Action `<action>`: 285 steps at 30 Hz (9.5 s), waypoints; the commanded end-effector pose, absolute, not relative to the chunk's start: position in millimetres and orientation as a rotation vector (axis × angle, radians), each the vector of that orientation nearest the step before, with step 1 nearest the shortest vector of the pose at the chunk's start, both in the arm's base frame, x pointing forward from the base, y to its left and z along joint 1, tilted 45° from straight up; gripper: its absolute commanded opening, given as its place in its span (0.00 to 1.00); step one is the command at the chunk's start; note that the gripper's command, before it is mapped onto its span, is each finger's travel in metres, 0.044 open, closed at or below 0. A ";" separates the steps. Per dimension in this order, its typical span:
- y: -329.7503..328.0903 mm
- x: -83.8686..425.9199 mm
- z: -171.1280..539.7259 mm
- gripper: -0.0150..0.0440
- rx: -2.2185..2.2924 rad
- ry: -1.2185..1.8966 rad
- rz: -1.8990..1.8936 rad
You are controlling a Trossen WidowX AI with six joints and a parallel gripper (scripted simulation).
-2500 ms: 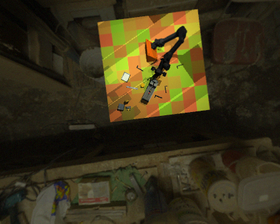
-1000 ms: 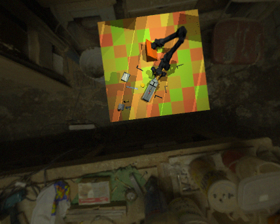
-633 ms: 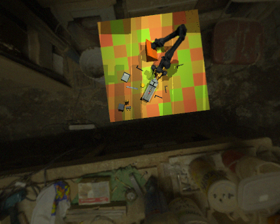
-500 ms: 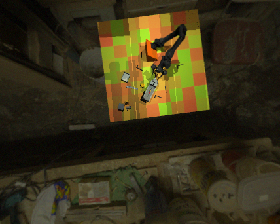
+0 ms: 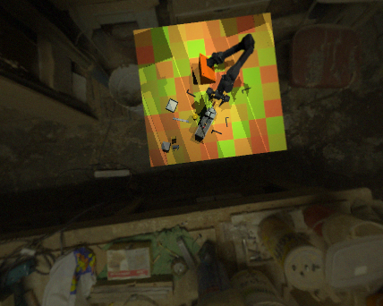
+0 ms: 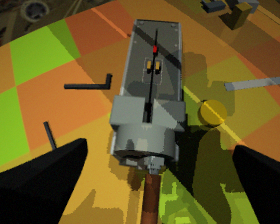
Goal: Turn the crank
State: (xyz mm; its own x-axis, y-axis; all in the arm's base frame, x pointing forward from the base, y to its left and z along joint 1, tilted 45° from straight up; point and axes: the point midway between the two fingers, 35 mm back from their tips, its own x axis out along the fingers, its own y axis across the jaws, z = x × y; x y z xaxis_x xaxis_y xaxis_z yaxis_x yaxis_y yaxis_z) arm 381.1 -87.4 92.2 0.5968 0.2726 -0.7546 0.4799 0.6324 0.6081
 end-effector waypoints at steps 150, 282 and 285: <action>-6.5 364.0 26.6 0.60 0.941 0.951 -0.201; 48.3 374.1 -5.0 0.25 0.944 0.951 -0.200; 48.5 374.3 -4.6 0.25 0.944 0.951 -0.200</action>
